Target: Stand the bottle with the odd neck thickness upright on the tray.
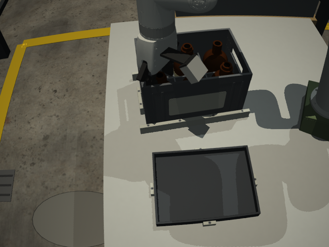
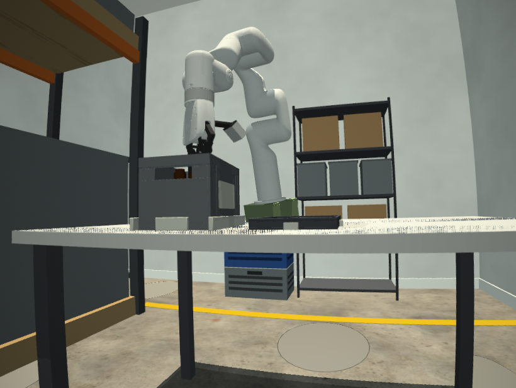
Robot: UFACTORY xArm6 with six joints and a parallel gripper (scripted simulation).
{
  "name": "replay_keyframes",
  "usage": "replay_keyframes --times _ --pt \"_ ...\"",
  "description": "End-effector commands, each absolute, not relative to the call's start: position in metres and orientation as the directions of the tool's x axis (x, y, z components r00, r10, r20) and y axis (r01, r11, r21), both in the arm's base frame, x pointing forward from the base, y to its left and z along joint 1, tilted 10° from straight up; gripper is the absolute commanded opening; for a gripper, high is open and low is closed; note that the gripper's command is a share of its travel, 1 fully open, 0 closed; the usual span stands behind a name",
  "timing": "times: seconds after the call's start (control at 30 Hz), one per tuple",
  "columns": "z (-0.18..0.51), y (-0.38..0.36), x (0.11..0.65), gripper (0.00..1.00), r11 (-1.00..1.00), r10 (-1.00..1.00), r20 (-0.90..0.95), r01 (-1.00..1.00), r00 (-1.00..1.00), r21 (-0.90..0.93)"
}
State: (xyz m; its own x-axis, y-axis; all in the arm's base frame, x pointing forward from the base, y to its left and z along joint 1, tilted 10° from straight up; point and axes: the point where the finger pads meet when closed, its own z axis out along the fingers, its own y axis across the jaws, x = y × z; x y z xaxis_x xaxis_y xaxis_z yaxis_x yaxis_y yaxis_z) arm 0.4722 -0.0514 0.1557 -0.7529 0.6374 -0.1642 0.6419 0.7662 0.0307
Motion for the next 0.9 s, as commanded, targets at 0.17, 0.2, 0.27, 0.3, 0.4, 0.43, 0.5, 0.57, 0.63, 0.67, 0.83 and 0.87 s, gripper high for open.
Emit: replay_keyframes --times 0.17,0.2,0.27,0.3,0.4,0.43,0.5,0.57,0.63,0.67,0.83,0.87 --pt "0.1574 -0.0514 0.4734 0.00 0.766 0.637 -0.168 0.642 -0.752 0.033" --pt "0.1574 -0.0514 0.4734 0.00 0.766 0.637 -0.168 0.642 -0.752 0.033" --pt "0.1574 -0.0514 0.4734 0.00 0.766 0.637 -0.168 0.642 -0.752 0.033" --pt "0.1574 -0.0514 0.4734 0.00 0.766 0.637 -0.168 0.642 -0.752 0.033" --pt "0.1574 -0.0514 0.4734 0.00 0.766 0.637 -0.168 0.642 -0.752 0.033" --pt "0.1574 -0.0514 0.4734 0.00 0.766 0.637 -0.168 0.642 -0.752 0.033" --pt "0.1574 -0.0514 0.4734 0.00 0.766 0.637 -0.168 0.642 -0.752 0.033" --pt "0.1574 -0.0514 0.4734 0.00 0.766 0.637 -0.168 0.642 -0.752 0.033" --pt "0.1574 -0.0514 0.4734 0.00 0.766 0.637 -0.168 0.642 -0.752 0.033" --pt "0.1574 -0.0514 0.4734 0.00 0.766 0.637 -0.168 0.642 -0.752 0.033" --pt "0.1574 -0.0514 0.4734 0.00 0.766 0.637 -0.168 0.642 -0.752 0.033" --pt "0.1574 -0.0514 0.4734 0.00 0.766 0.637 -0.168 0.642 -0.752 0.033"
